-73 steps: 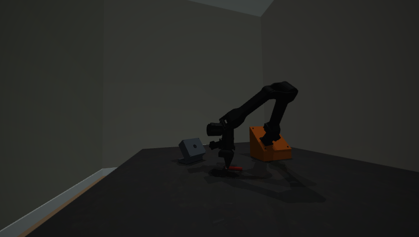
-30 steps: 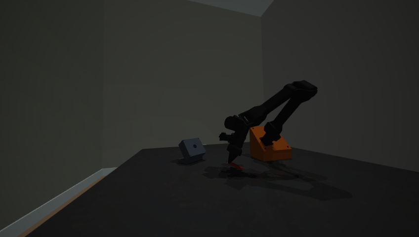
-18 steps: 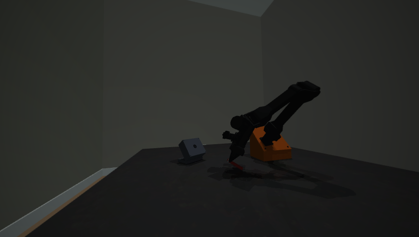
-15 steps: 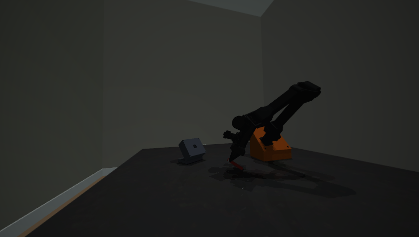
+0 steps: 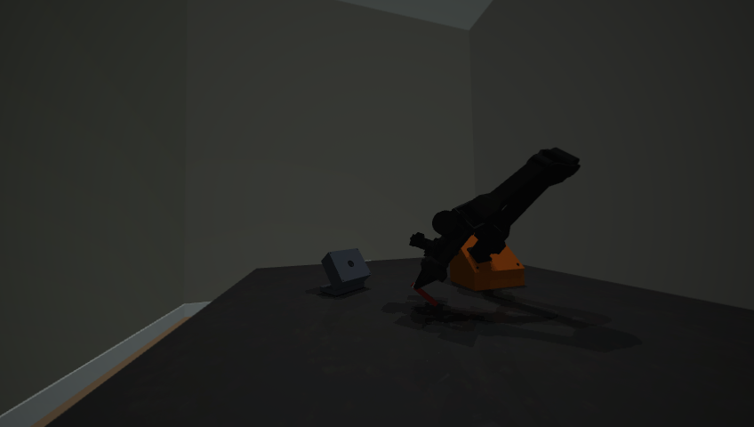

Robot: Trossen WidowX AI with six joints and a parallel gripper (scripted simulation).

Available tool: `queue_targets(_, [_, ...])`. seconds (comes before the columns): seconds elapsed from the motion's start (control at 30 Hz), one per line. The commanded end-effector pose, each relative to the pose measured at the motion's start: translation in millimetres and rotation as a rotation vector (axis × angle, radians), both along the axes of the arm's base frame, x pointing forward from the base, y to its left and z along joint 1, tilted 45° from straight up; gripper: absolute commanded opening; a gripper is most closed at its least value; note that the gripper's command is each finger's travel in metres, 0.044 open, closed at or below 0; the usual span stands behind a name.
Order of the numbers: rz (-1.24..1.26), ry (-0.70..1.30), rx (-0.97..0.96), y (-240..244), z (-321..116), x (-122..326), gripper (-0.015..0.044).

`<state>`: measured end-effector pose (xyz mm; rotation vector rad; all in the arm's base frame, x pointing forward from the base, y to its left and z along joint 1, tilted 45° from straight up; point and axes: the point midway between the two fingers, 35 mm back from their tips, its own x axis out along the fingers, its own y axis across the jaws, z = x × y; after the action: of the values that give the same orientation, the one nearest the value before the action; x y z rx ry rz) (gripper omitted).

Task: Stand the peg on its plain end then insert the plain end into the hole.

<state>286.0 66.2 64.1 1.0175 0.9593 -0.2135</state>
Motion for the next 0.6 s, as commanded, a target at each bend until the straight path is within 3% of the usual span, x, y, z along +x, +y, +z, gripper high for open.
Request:
queue_targets(0.0, [-0.023, -0.012, -0.017, -0.1, -0.7, -3.6, 0.0051])
queue_targets(0.57, [-0.116, -0.091, -0.099, 2.6, 5.5, -13.0, 0.0051])
